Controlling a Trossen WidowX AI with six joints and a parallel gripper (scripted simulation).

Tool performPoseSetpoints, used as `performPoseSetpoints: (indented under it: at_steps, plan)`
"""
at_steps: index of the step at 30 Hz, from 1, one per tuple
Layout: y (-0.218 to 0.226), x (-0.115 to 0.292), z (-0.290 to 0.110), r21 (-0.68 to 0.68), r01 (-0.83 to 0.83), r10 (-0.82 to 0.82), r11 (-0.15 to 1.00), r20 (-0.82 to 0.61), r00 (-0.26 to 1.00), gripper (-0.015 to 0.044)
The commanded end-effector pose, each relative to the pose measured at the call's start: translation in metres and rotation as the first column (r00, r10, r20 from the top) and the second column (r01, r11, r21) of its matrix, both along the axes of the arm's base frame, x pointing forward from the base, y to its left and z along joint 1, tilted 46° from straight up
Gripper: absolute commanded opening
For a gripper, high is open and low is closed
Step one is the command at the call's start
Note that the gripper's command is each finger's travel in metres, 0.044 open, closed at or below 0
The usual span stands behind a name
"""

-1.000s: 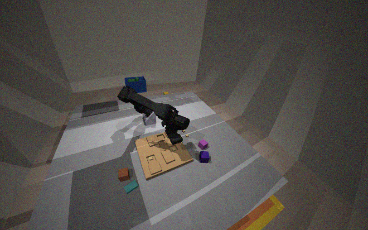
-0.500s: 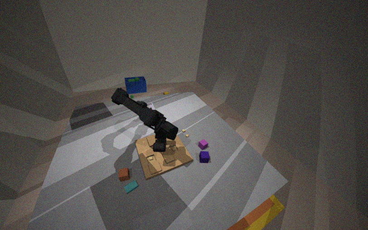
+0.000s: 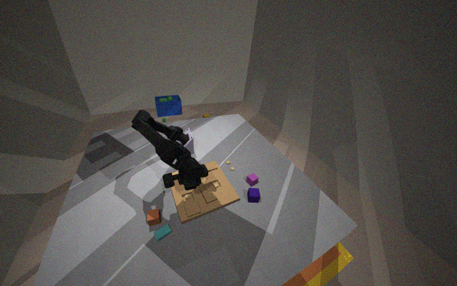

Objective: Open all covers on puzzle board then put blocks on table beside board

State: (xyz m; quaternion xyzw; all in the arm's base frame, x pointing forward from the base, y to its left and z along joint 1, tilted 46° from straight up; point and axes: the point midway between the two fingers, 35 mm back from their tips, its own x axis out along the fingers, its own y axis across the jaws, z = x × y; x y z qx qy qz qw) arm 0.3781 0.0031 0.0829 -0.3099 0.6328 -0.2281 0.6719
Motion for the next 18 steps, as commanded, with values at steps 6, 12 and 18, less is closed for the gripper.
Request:
performPoseSetpoints:
  at_steps: [6, 12, 18]
  plan:
    - [-0.007, 0.002, 0.001, 0.006, 0.081, -0.082, 0.997, 0.075, 0.994, 0.0000]
    - [-0.023, 0.005, -0.013, 0.006, 0.081, -0.082, 0.997, 0.075, 0.994, 0.0000]
    - [-0.041, 0.006, -0.030, 0.003, 0.082, -0.082, 0.997, 0.076, 0.994, 0.0000]
